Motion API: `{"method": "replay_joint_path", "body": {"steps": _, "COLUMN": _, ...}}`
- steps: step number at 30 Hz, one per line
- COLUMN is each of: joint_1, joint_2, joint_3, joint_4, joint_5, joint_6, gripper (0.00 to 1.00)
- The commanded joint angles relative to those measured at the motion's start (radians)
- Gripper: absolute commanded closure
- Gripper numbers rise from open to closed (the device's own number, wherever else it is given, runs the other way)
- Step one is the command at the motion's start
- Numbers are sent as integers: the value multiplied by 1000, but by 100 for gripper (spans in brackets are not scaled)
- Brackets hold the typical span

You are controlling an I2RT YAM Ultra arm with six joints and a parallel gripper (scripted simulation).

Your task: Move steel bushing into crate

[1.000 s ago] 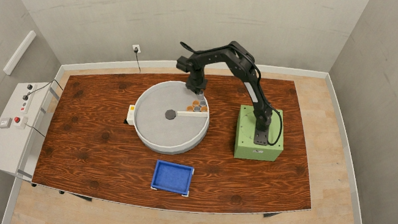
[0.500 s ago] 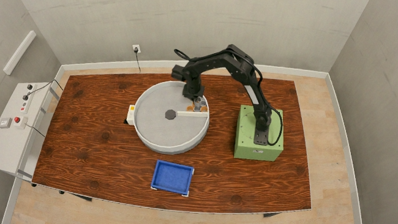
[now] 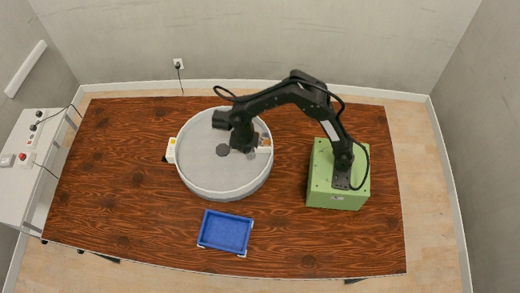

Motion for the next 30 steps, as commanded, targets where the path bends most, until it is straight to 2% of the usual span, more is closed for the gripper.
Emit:
{"method": "replay_joint_path", "body": {"steps": 1, "joint_1": 88, "joint_2": 7, "joint_3": 54, "joint_4": -16, "joint_5": 3, "joint_6": 90, "gripper": 100}}
{"method": "replay_joint_path", "body": {"steps": 6, "joint_1": 228, "joint_2": 55, "joint_3": 131, "joint_4": -40, "joint_5": 5, "joint_6": 182, "gripper": 100}}
{"method": "replay_joint_path", "body": {"steps": 8, "joint_1": 228, "joint_2": 55, "joint_3": 131, "joint_4": -40, "joint_5": 5, "joint_6": 182, "gripper": 100}}
{"method": "replay_joint_path", "body": {"steps": 15, "joint_1": 402, "joint_2": 166, "joint_3": 316, "joint_4": -110, "joint_5": 6, "joint_6": 291, "gripper": 100}}
{"method": "replay_joint_path", "body": {"steps": 23, "joint_1": 512, "joint_2": 300, "joint_3": 551, "joint_4": -209, "joint_5": 9, "joint_6": 353, "gripper": 100}}
{"method": "replay_joint_path", "body": {"steps": 25, "joint_1": 512, "joint_2": 300, "joint_3": 551, "joint_4": -209, "joint_5": 9, "joint_6": 353, "gripper": 100}}
{"method": "replay_joint_path", "body": {"steps": 30, "joint_1": 558, "joint_2": 376, "joint_3": 687, "joint_4": -272, "joint_5": 9, "joint_6": 377, "gripper": 100}}
